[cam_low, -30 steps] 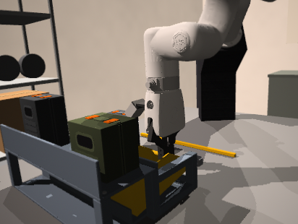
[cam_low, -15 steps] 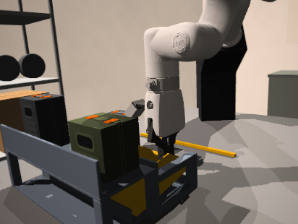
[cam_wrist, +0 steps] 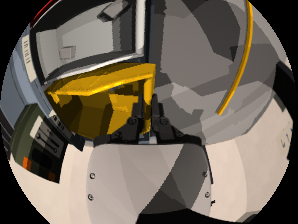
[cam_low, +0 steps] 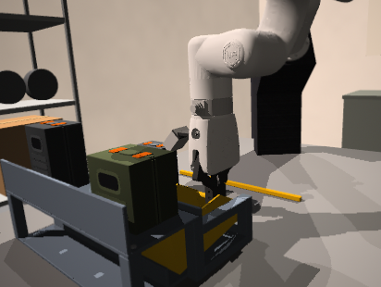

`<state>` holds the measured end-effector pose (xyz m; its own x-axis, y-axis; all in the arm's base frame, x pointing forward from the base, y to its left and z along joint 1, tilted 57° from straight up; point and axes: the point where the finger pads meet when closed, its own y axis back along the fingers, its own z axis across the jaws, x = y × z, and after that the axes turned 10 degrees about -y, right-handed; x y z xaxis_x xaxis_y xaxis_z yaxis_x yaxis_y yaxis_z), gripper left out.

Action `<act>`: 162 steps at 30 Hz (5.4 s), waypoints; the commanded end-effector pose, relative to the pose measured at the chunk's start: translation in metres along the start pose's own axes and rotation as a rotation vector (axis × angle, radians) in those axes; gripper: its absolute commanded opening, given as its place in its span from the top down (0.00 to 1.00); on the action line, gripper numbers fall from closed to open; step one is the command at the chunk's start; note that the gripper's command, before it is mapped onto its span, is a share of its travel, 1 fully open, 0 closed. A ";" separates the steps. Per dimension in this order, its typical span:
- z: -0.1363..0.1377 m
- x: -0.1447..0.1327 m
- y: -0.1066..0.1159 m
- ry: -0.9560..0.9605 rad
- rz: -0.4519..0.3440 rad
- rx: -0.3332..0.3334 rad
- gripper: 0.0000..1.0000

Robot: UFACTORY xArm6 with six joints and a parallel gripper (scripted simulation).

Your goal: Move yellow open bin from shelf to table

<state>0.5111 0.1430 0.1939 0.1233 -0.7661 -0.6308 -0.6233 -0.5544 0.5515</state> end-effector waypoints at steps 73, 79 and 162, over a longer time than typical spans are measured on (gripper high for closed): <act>0.150 0.027 0.000 -0.001 0.001 0.000 1.00; 0.150 0.027 0.000 -0.001 0.001 0.000 1.00; 0.147 0.026 -0.030 -0.001 0.001 0.000 1.00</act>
<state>0.4199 0.1877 0.0803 0.1225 -0.7660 -0.6310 -0.6231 -0.5542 0.5519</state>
